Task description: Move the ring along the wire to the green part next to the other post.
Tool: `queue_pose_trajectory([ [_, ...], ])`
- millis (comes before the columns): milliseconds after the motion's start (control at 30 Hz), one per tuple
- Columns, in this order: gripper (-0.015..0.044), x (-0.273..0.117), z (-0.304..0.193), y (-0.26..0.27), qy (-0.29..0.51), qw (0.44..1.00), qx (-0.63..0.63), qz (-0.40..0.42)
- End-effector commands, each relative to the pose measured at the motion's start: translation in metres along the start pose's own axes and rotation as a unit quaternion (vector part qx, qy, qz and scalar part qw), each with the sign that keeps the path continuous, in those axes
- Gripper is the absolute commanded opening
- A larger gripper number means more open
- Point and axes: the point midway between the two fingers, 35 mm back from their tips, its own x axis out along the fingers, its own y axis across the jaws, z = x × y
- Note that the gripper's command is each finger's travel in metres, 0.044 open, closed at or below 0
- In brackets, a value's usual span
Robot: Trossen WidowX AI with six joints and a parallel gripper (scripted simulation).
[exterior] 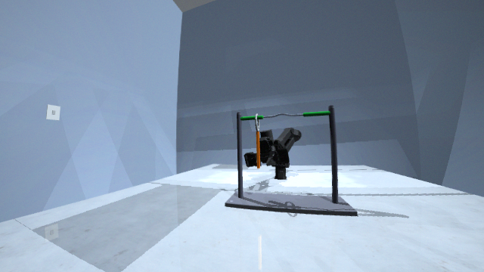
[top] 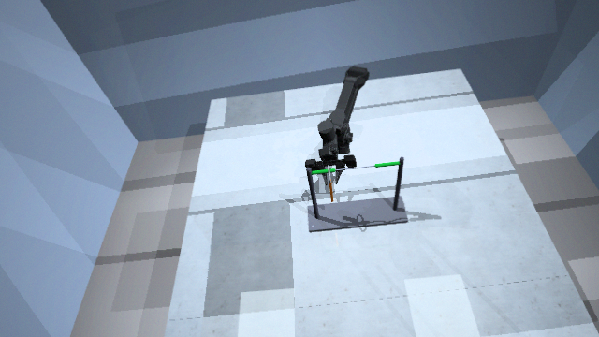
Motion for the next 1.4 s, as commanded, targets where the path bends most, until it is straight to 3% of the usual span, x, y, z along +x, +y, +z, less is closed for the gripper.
queue_pose_trajectory([
  [0,0.0160,0.007,0.008,0.002,-0.009,1.000,-0.023,0.015],
  [1367,0.0160,0.061,0.035,0.002,-0.036,0.996,-0.073,0.043],
])
